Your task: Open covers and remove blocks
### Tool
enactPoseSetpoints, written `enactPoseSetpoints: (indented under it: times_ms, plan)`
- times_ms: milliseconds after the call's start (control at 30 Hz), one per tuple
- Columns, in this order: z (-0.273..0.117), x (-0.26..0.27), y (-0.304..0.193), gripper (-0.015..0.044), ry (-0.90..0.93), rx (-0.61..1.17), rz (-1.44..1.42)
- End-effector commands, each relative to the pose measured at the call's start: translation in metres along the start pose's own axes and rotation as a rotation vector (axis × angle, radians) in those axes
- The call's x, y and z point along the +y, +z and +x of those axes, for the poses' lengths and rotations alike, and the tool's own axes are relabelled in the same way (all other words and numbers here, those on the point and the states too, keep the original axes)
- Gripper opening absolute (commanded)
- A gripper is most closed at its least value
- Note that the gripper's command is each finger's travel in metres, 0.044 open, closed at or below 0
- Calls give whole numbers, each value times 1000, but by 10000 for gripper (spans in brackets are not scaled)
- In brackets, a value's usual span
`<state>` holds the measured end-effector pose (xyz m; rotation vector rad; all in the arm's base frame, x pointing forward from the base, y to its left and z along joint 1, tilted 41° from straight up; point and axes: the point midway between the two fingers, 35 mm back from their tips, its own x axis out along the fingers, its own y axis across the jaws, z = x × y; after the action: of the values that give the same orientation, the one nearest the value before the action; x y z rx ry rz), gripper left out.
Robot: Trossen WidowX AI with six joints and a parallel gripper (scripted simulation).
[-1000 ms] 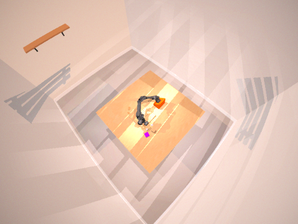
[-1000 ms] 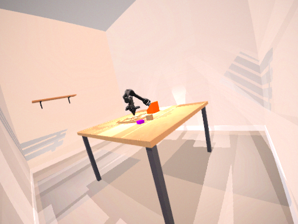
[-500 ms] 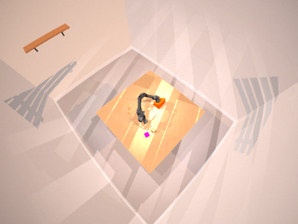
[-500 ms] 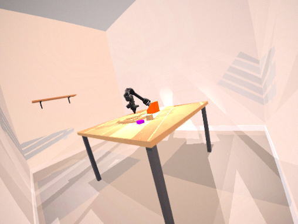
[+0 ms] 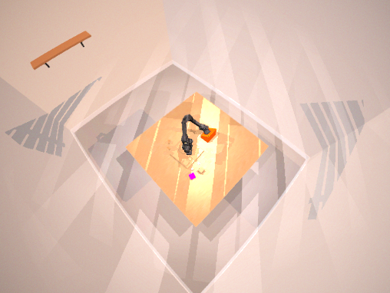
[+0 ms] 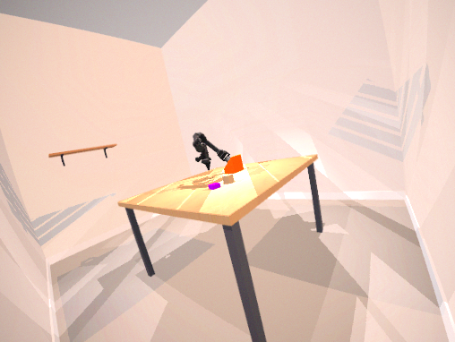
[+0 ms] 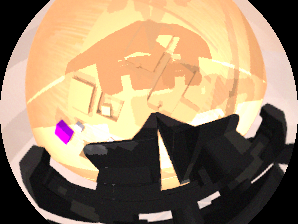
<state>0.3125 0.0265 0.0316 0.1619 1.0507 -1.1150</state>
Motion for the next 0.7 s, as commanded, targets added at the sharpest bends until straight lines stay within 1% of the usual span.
enactPoseSetpoints:
  times_ms: [0, 333, 667]
  plan:
    - [0, -24, -9, 0, 3, 6, 180]
    - [9, -77, -30, 0, 0, 8, 586]
    - [10, -80, -32, 0, 0, 8, 614]
